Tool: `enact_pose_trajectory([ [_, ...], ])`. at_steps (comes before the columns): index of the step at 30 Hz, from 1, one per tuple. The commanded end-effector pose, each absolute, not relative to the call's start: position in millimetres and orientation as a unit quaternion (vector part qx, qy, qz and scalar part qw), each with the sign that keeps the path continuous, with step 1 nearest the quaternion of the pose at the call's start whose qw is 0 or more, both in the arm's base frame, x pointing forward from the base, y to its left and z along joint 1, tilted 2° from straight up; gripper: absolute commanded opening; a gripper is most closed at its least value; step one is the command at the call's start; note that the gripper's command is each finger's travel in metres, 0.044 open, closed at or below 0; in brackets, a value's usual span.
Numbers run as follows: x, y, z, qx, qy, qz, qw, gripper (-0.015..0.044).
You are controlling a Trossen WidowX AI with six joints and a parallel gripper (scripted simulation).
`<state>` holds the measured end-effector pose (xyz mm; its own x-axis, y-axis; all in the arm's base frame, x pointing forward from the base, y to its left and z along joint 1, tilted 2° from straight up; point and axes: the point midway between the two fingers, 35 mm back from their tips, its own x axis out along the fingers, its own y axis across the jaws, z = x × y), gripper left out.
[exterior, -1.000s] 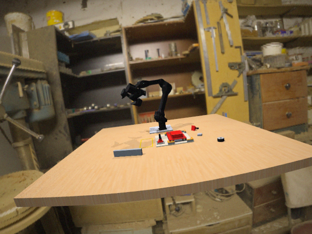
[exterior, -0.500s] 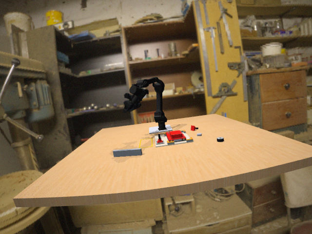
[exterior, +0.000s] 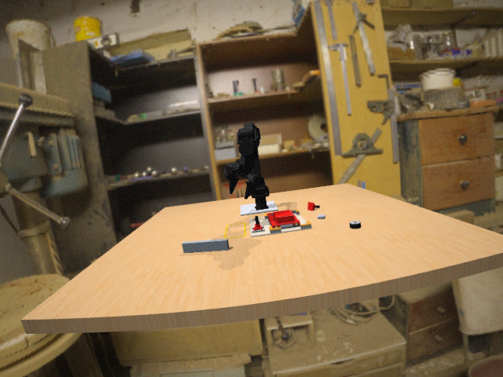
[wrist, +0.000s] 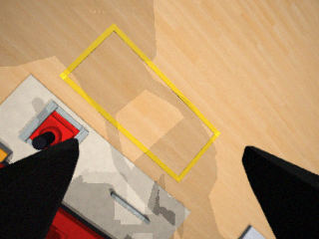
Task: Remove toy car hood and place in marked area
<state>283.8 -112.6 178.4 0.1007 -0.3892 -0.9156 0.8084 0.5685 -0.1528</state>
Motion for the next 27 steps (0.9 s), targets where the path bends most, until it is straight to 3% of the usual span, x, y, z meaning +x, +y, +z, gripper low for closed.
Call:
enact_pose_trajectory([
  [1, 304, -67, 168, 0.151, 0.588, -0.305, 0.734, 0.044],
  [10, 323, 41, 148, 0.03, 0.683, -0.037, 0.729, 0.044],
  [27, 325, 43, 142, 0.027, 0.684, -0.032, 0.728, 0.044],
])
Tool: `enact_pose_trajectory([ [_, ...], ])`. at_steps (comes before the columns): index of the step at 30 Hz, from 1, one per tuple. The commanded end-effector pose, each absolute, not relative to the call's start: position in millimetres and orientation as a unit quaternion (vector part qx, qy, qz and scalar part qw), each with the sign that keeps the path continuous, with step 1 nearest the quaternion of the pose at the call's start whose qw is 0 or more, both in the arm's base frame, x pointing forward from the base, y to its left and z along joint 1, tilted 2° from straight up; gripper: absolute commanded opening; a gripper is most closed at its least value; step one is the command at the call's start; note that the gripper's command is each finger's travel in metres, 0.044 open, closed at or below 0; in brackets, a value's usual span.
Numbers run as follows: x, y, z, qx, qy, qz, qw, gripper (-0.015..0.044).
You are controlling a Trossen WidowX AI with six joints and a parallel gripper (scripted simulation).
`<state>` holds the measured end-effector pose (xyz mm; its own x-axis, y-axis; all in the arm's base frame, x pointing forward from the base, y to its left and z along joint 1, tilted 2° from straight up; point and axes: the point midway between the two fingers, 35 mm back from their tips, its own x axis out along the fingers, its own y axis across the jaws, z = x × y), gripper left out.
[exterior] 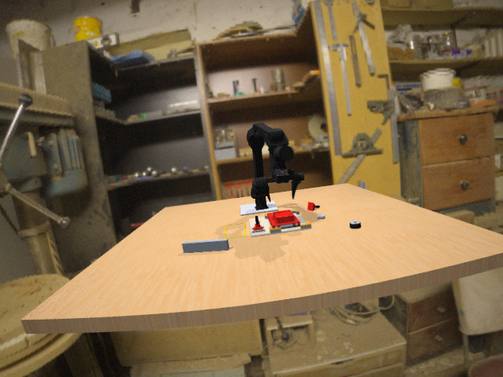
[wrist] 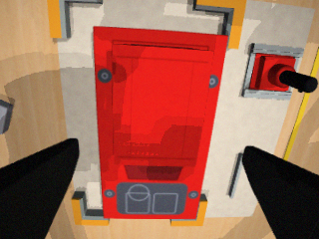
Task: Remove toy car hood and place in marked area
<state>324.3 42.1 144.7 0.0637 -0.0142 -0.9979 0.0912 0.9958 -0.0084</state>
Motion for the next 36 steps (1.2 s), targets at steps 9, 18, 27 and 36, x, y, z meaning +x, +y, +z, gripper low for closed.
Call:
enact_pose_trajectory([
  [9, 326, 43, 136, 0.027, 0.684, -0.032, 0.728, 0.044],
  [18, 327, 43, 129, 0.027, 0.684, -0.032, 0.728, 0.044],
  [27, 328, 42, 122, 0.027, 0.684, -0.032, 0.728, 0.044],
  [36, 328, 42, 116, 0.027, 0.684, -0.032, 0.728, 0.044],
])
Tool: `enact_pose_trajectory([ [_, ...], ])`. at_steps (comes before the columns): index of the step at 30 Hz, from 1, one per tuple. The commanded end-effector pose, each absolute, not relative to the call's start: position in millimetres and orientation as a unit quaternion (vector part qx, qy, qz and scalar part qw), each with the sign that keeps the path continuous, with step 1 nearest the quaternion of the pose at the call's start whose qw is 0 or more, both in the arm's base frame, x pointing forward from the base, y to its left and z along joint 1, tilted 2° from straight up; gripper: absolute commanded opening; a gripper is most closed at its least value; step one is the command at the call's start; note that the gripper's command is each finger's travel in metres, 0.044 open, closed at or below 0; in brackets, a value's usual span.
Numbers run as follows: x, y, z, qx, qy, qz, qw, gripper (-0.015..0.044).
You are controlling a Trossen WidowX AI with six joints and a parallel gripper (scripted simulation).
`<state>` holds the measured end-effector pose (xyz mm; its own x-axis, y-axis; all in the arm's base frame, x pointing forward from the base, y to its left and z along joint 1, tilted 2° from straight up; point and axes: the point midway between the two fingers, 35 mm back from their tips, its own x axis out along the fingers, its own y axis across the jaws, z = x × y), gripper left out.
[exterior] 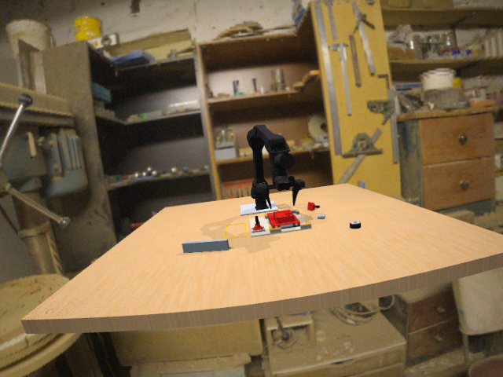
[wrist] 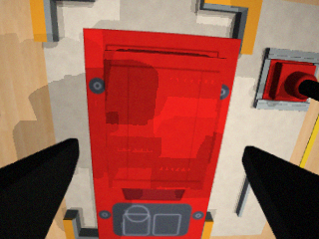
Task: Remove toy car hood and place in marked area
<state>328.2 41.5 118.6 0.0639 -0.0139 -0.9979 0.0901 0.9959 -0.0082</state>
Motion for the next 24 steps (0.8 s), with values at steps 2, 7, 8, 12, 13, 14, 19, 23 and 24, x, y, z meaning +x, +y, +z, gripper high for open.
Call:
enact_pose_trajectory([
  [2, 328, 42, 114, 0.027, 0.684, -0.032, 0.728, 0.044],
  [7, 328, 42, 111, 0.027, 0.684, -0.032, 0.728, 0.044],
  [8, 328, 42, 110, 0.027, 0.684, -0.032, 0.728, 0.044],
  [12, 328, 42, 107, 0.027, 0.684, -0.032, 0.728, 0.044],
  [13, 328, 42, 106, 0.027, 0.684, -0.032, 0.728, 0.044],
  [14, 328, 42, 105, 0.027, 0.684, -0.032, 0.728, 0.044],
  [19, 329, 41, 102, 0.027, 0.684, -0.032, 0.728, 0.044],
  [23, 329, 41, 99, 0.027, 0.684, -0.032, 0.728, 0.044],
  [24, 329, 41, 98, 0.027, 0.684, -0.032, 0.728, 0.044],
])
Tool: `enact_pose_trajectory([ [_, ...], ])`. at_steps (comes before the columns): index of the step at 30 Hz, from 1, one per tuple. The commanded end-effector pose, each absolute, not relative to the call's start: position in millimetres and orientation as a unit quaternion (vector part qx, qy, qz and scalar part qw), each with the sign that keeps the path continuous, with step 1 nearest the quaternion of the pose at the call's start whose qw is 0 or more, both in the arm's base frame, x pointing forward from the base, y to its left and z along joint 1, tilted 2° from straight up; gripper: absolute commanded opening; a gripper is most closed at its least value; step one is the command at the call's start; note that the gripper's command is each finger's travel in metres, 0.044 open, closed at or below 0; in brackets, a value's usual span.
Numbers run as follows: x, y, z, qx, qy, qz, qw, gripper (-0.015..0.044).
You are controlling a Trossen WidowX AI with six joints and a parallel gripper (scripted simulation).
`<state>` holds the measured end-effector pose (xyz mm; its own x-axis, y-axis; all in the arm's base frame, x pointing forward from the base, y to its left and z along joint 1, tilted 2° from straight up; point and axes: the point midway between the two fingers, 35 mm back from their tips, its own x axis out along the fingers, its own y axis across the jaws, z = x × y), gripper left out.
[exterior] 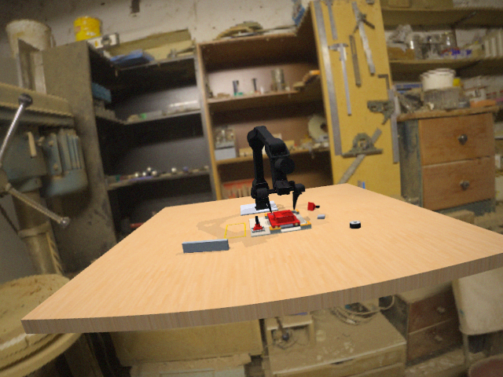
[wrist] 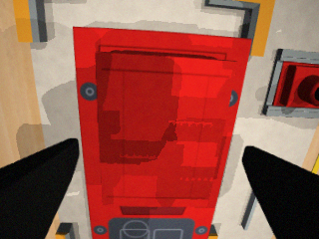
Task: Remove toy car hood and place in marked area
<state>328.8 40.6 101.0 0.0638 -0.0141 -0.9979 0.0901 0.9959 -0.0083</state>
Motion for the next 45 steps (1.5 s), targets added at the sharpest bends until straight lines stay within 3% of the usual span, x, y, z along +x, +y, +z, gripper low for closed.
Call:
enact_pose_trajectory([
  [1, 328, 41, 97, 0.027, 0.684, -0.032, 0.728, 0.044],
  [45, 330, 41, 76, 0.027, 0.684, -0.032, 0.728, 0.044],
])
